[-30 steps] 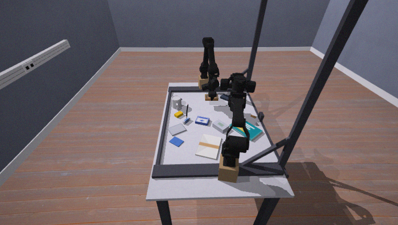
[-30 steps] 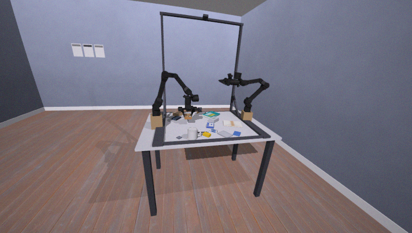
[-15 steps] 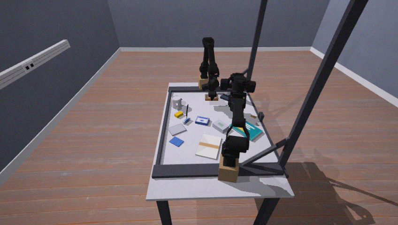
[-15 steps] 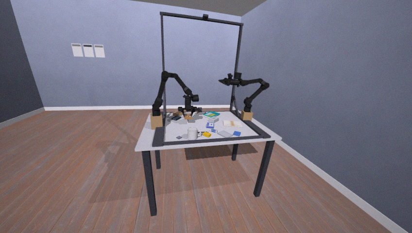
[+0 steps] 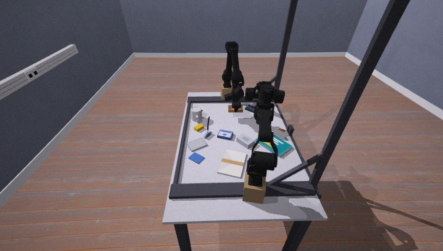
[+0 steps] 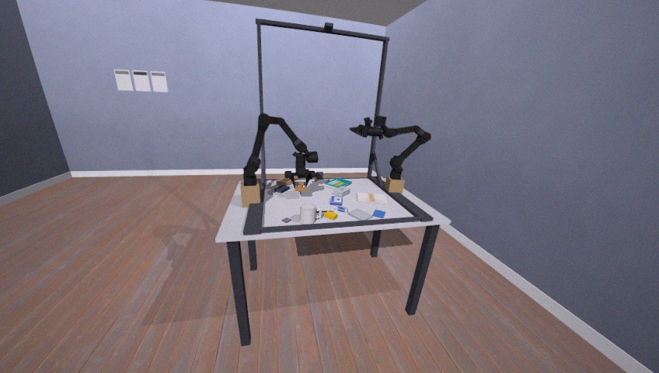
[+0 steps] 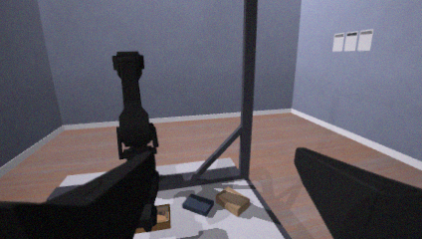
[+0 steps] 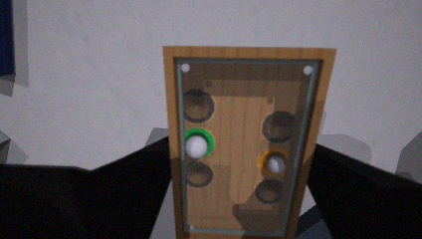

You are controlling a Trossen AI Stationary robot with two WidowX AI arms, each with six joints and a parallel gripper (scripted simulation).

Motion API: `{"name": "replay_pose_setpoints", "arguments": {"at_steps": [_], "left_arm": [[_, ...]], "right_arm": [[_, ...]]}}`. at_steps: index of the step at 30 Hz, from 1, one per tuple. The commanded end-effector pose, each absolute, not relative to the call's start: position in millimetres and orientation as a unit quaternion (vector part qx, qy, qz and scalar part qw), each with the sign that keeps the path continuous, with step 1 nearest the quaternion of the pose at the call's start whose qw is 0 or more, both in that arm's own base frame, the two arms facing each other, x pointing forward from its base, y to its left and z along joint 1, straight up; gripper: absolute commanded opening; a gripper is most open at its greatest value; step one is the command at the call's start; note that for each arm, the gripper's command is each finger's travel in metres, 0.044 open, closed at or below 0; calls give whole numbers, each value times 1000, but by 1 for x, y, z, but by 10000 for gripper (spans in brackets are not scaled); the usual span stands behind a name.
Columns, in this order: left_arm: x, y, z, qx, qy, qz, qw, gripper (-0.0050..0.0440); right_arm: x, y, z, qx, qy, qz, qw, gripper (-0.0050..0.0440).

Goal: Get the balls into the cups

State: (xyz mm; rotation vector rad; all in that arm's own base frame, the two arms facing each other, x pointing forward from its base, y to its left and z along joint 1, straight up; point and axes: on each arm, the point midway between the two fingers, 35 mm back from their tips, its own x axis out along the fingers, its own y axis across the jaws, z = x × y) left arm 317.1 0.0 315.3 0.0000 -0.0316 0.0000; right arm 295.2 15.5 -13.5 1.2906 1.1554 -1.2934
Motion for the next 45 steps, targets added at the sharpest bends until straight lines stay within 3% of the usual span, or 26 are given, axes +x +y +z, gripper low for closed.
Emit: {"name": "replay_pose_setpoints", "arguments": {"at_steps": [1, 45], "left_arm": [[316, 0, 323, 0, -25, 0, 1000, 400], [316, 0, 323, 0, -25, 0, 1000, 400]], "right_arm": [[301, 16, -9, 531, 466, -524, 476, -50], [296, 15, -58, 527, 469, -526, 474, -50]]}}
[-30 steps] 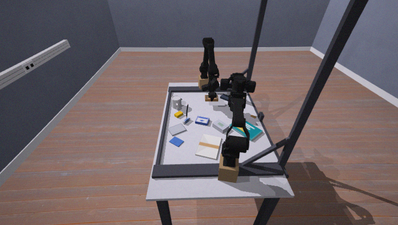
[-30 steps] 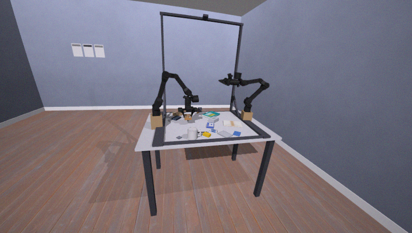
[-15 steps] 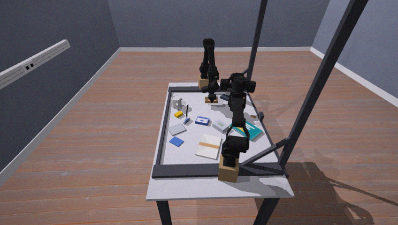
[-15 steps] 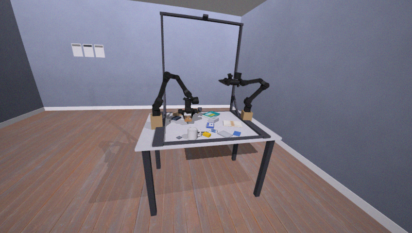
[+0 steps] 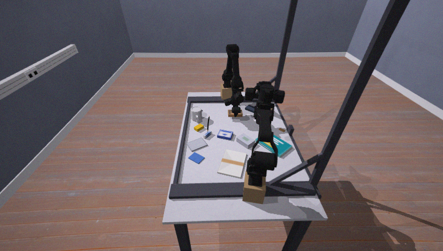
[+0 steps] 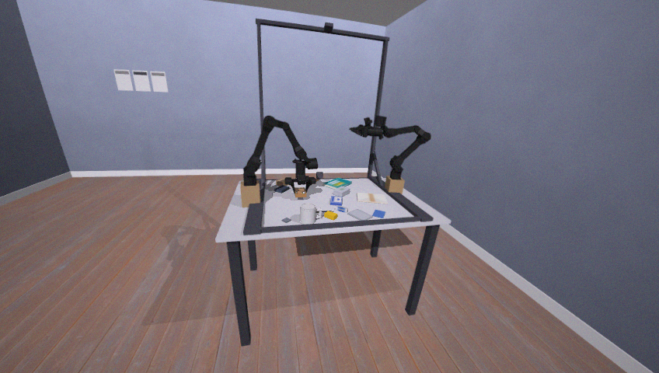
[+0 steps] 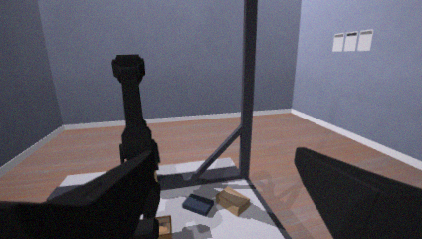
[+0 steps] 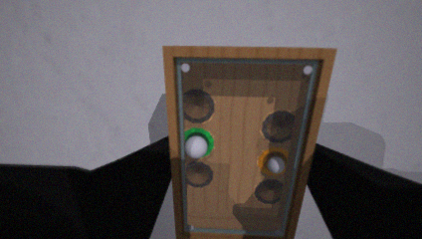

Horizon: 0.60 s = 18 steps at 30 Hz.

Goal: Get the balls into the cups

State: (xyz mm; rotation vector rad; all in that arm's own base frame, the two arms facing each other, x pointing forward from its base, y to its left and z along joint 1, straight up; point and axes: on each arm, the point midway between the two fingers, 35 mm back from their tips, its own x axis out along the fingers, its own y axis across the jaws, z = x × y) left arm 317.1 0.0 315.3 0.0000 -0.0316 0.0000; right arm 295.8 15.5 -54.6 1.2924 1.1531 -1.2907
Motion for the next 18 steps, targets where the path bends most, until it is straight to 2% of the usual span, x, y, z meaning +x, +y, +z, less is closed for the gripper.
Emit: {"name": "replay_pose_setpoints", "arguments": {"at_steps": [1, 18], "left_arm": [[316, 0, 323, 0, -25, 0, 1000, 400], [316, 0, 323, 0, -25, 0, 1000, 400]], "right_arm": [[296, 15, -59, 527, 470, -527, 474, -50], [296, 15, -77, 526, 470, -527, 474, -50]]}}
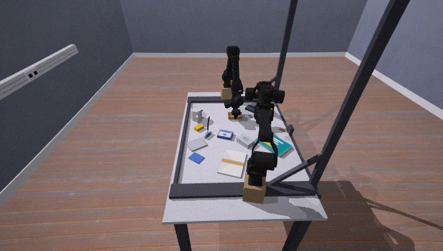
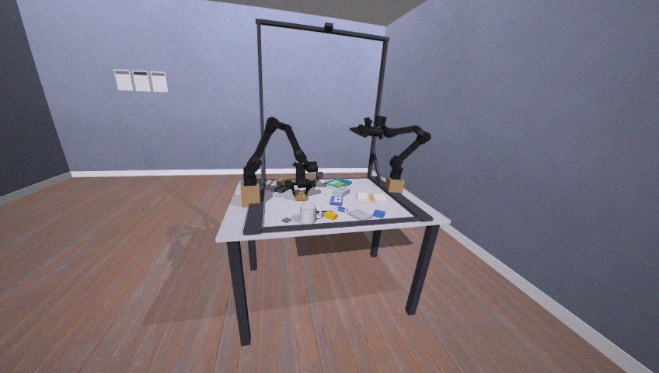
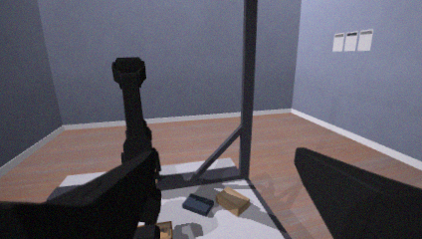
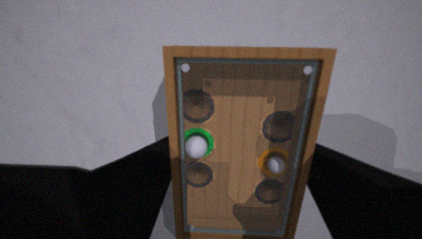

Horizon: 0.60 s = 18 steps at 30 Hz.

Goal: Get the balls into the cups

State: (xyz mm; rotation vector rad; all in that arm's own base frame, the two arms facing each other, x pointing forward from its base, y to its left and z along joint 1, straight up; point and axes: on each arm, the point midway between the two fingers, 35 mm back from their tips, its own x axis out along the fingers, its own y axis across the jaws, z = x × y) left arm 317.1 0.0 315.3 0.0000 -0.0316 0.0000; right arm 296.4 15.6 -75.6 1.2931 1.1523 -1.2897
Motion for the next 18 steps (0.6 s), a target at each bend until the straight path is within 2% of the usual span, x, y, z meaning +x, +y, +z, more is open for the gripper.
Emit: {"name": "replay_pose_setpoints", "arguments": {"at_steps": [1, 18], "left_arm": [[316, 0, 323, 0, -25, 0, 1000, 400], [316, 0, 323, 0, -25, 0, 1000, 400]], "right_arm": [[296, 15, -77, 526, 471, -527, 474, -50], [296, 16, -85, 526, 471, -526, 475, -50]]}}
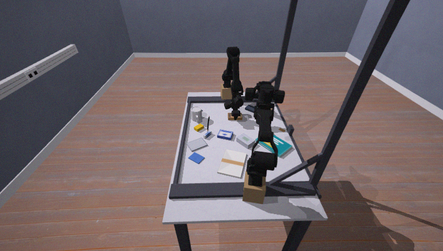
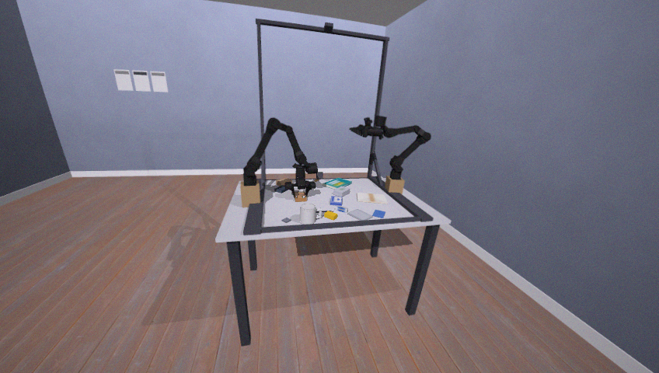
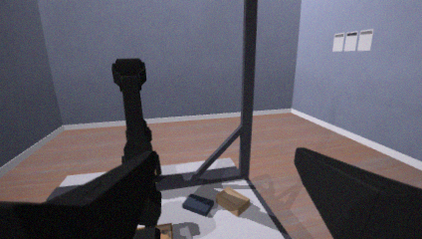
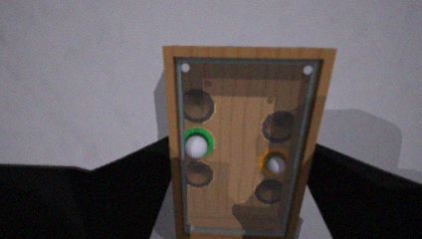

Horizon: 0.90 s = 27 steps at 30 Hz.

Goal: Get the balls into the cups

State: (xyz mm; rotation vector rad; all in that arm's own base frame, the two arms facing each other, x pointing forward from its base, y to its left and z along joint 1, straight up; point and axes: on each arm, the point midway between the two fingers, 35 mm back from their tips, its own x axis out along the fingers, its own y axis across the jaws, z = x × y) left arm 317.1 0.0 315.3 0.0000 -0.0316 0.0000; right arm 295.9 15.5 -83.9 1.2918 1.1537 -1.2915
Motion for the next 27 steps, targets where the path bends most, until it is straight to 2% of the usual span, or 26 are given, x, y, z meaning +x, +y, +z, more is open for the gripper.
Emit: {"name": "replay_pose_setpoints", "arguments": {"at_steps": [1, 2, 26, 27], "left_arm": [[316, 0, 323, 0, -25, 0, 1000, 400], [316, 0, 323, 0, -25, 0, 1000, 400], [316, 0, 323, 0, -25, 0, 1000, 400], [316, 0, 323, 0, -25, 0, 1000, 400]], "right_arm": [[296, 16, -85, 526, 471, -526, 474, -50], [299, 16, -81, 529, 468, -524, 476, 389], [299, 16, -81, 529, 468, -524, 476, 389], [306, 16, -70, 536, 462, -516, 482, 389]]}}
